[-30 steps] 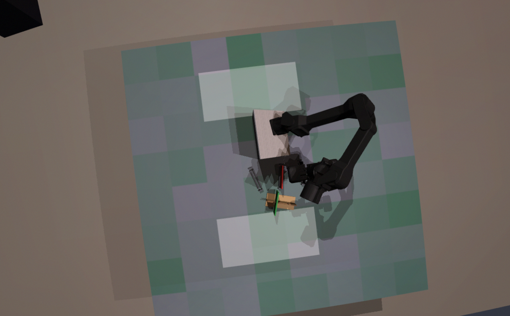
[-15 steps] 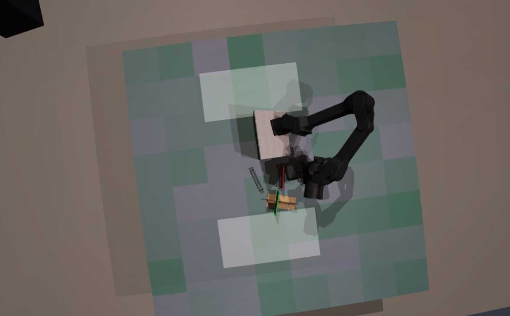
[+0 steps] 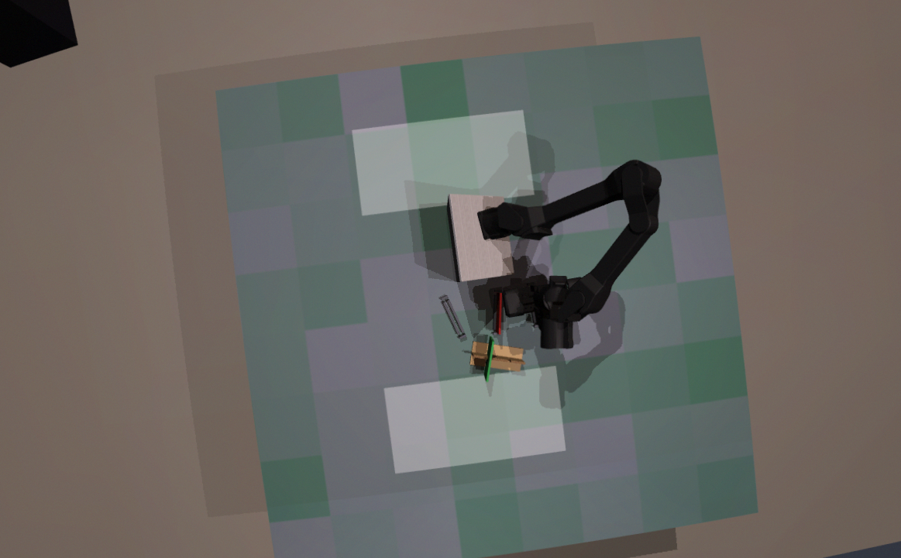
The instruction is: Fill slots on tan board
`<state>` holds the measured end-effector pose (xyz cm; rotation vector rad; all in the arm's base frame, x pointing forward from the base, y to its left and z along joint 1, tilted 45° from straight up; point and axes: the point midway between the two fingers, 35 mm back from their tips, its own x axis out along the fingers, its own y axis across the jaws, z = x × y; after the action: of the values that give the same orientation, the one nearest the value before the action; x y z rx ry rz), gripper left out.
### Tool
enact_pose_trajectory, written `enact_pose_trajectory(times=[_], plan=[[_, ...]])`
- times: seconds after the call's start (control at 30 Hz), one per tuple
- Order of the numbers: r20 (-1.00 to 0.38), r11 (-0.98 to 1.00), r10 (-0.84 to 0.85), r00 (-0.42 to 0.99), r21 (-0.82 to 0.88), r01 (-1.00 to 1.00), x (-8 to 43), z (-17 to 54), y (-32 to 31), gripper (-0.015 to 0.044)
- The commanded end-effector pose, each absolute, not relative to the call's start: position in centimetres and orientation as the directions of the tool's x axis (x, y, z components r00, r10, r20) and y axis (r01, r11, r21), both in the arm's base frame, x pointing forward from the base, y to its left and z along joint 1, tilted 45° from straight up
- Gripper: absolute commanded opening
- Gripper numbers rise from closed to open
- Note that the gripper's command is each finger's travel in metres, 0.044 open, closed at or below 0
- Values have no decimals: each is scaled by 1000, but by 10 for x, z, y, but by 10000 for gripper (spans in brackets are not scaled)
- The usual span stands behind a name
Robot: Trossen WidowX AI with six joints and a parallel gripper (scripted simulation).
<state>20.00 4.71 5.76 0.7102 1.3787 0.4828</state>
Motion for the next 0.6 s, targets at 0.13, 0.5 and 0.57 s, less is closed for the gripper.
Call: enact_pose_trajectory(times=[0.13, 0.5, 0.57], plan=[[-706, 700, 692, 148, 707, 100, 201, 49, 57, 185], [-706, 699, 693, 148, 708, 100, 203, 37, 69, 185], [-705, 699, 693, 149, 708, 100, 203, 35, 71, 185]])
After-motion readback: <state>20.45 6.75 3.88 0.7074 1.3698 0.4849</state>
